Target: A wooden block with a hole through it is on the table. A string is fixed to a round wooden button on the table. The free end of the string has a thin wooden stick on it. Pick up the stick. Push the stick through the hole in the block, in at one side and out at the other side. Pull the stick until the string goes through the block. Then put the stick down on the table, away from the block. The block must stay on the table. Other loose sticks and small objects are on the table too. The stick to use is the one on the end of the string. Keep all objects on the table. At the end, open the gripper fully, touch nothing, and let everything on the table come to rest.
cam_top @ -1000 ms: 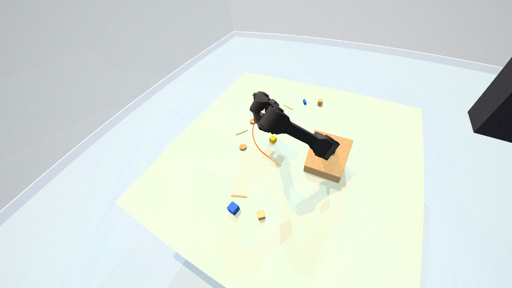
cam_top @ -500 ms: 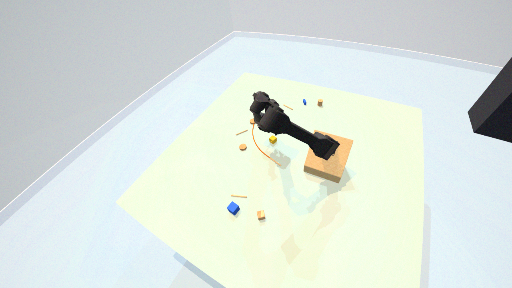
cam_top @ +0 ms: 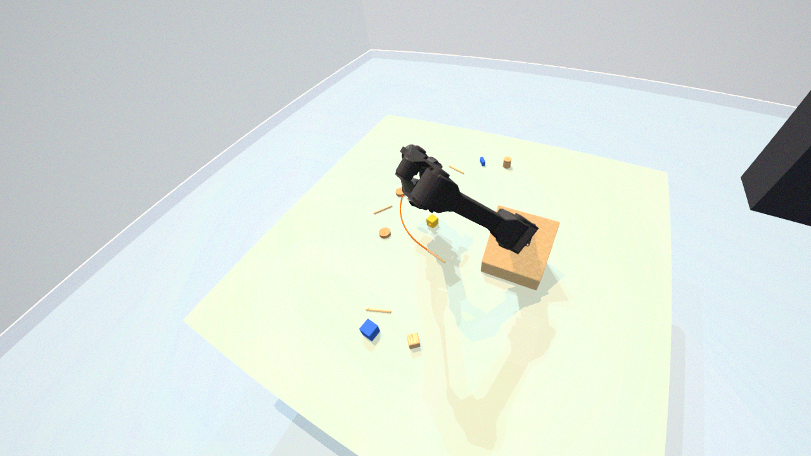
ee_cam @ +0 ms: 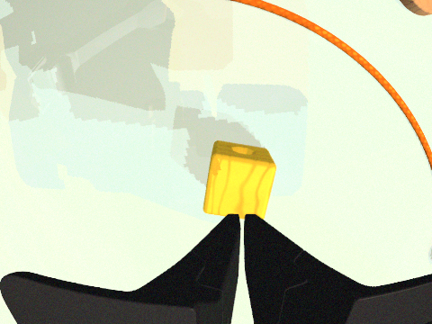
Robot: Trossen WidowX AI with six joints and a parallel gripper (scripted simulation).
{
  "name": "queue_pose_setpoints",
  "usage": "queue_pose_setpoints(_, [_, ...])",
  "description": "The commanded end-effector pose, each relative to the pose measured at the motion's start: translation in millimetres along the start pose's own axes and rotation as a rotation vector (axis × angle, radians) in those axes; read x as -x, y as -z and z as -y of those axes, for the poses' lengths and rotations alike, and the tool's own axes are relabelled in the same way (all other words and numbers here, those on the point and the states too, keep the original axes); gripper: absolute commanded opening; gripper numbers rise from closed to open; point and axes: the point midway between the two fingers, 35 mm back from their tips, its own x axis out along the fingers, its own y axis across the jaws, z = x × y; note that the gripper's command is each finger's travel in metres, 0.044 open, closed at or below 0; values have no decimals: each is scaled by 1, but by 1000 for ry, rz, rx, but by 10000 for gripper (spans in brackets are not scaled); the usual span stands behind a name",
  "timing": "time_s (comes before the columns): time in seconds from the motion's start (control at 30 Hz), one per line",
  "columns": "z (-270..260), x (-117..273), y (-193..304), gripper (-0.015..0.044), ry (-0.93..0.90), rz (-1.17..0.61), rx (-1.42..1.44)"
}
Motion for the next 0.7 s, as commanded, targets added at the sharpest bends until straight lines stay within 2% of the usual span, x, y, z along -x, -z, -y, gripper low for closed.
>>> queue_pose_setpoints(0.0, [0, 0, 0, 0, 0, 0, 0])
queue_pose_setpoints(0.2, [0, 0, 0, 0, 0, 0, 0])
queue_pose_setpoints(0.27, [-2, 0, -7, 52, 0, -1, 85])
queue_pose_setpoints(0.57, [-45, 1, -94, 289, 2, 3, 1215])
queue_pose_setpoints(0.67, [-55, 0, -106, 368, 4, 8, 1406])
